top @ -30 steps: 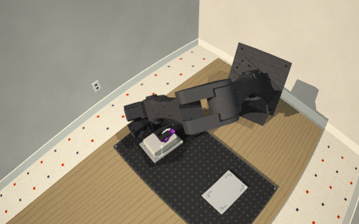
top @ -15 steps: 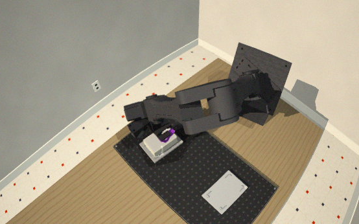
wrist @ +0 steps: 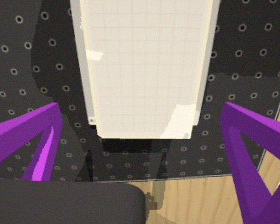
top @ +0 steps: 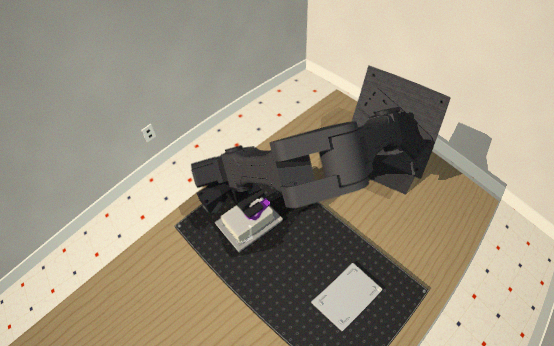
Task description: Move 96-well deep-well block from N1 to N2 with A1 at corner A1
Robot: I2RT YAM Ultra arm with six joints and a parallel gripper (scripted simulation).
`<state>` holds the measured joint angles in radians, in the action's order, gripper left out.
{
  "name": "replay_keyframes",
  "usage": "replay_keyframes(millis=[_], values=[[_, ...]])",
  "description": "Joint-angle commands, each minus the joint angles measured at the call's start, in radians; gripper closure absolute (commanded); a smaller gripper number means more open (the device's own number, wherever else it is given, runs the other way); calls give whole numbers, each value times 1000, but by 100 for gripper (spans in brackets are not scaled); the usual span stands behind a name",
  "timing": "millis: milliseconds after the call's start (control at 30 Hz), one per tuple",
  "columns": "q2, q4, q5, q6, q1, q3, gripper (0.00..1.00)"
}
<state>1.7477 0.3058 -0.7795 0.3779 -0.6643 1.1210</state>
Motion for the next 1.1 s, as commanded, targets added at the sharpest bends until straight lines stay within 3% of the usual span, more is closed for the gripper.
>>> replay_keyframes(millis=[0,200,1067], values=[[-5,-1,-3,1,-13,1,0],[-5,-1,-3,1,-13,1,0],[79,-135,42,-77,58,6,0]])
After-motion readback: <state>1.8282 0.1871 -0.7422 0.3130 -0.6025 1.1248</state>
